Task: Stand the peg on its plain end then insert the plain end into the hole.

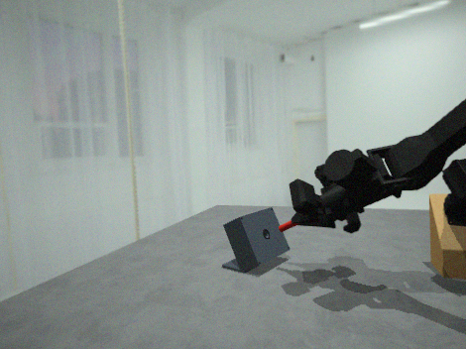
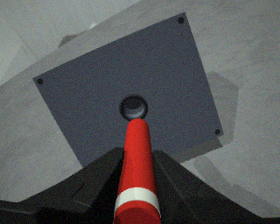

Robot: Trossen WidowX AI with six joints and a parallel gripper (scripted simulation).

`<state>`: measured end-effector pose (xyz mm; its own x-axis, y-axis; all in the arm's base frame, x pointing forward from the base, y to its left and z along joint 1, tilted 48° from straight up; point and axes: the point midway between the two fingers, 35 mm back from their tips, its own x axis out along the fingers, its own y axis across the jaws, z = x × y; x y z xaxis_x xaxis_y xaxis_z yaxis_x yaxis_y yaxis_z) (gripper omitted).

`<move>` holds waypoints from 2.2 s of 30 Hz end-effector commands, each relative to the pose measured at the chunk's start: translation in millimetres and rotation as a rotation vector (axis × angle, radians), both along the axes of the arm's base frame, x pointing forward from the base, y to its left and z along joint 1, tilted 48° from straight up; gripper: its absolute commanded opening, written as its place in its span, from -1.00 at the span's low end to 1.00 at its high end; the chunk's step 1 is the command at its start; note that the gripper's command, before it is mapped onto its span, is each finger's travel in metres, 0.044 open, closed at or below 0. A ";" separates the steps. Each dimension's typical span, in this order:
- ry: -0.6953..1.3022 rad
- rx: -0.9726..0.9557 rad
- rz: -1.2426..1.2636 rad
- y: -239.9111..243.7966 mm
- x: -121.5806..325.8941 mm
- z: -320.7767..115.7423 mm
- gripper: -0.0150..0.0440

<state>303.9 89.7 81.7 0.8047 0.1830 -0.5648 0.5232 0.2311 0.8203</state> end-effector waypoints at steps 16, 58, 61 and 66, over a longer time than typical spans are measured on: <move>-0.036 0.003 -0.015 1.6 8.2 -5.3 -0.49; -0.036 0.004 -0.019 5.7 25.7 -19.0 -0.49; -0.036 0.004 -0.019 5.9 26.5 -18.6 -0.49; -0.036 0.004 -0.019 6.3 28.2 -18.8 -0.49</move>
<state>330.5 95.4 62.5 0.8279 0.1684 -0.5350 0.4983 0.2172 0.8394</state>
